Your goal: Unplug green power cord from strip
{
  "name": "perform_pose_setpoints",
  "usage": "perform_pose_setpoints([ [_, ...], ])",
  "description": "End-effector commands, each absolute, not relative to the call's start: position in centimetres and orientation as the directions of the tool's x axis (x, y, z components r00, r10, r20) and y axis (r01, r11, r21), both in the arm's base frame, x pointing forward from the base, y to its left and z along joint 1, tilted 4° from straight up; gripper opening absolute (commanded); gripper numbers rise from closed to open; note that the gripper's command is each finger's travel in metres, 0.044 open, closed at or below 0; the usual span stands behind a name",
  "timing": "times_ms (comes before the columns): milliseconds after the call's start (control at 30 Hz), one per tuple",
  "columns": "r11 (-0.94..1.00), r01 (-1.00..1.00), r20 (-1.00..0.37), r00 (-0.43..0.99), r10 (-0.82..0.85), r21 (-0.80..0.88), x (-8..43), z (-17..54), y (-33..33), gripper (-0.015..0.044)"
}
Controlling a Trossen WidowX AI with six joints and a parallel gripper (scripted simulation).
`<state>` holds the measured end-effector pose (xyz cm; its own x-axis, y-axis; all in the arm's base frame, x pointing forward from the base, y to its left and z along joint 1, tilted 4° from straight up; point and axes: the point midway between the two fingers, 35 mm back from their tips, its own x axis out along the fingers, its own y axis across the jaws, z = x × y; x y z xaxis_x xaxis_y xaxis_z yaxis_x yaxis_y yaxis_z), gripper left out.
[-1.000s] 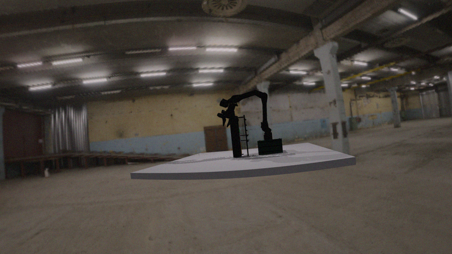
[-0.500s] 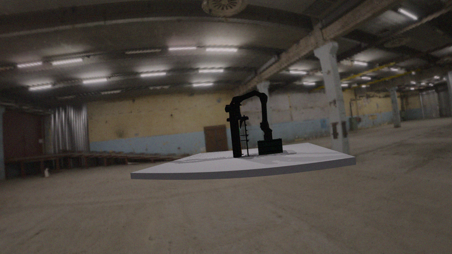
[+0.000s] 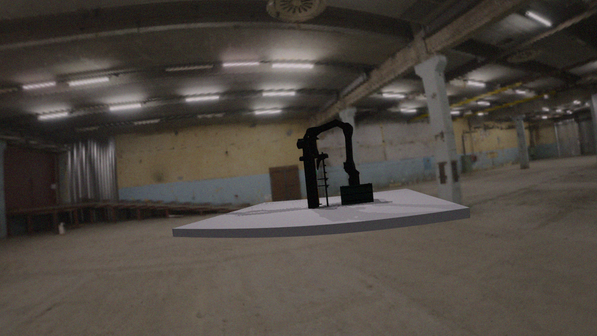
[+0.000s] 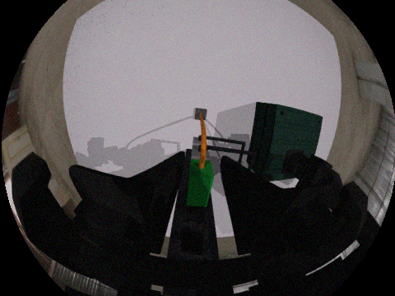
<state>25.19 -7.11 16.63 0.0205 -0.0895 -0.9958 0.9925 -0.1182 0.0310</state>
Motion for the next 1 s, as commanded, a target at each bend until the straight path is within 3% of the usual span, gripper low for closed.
perform_pose_setpoints([
  [0,-0.119,0.992,-0.996,0.019,-0.082,0.029,25.3,16.5,-6.3,0.016],
  [967,-0.12,0.992,-0.997,0.019,-0.081,0.028,25.5,15.2,-3.9,0.016],
])
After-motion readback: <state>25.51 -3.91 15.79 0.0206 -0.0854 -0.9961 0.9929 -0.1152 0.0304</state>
